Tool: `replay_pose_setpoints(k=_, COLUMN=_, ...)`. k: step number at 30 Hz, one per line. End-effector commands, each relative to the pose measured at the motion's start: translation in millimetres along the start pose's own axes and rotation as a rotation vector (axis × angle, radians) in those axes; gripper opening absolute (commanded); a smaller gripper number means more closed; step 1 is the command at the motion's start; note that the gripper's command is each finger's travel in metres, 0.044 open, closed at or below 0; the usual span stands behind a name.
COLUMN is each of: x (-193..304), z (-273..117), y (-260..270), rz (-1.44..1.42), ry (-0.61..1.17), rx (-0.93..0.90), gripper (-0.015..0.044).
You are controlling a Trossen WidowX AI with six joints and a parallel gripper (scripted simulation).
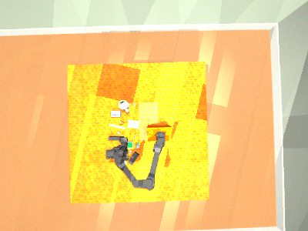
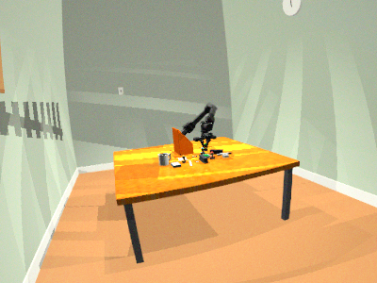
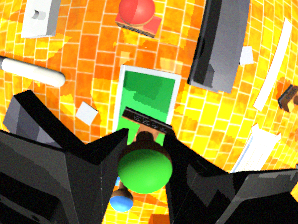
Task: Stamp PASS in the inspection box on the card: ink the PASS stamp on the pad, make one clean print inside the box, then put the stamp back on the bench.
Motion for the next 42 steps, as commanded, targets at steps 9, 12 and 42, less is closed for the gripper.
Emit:
replay_pose_setpoints(k=9, x=0.8, z=8.8, y=0.3, rz=0.004, ry=0.003, rx=-0.002, gripper=0.0000)
replay_pose_setpoints(k=12, x=0.8, z=10.8, y=0.3, rz=0.003, ry=0.003, rx=-0.002, gripper=0.0000)
replay_pose_setpoints(k=42, x=1.9, z=30.4, y=1.5, rz=0.002, ry=0.002, rx=-0.004, gripper=0.0000)
Point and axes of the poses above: the point midway between the two fingers, 35 mm back from their tips, its own z axis out along the fingers, its own y axis across the jaws, x = y × z, the point moved 5 cm from there along -z, back along the fingers, and after that the axes turned 4 degrees about -z, right-handed, at the moved point
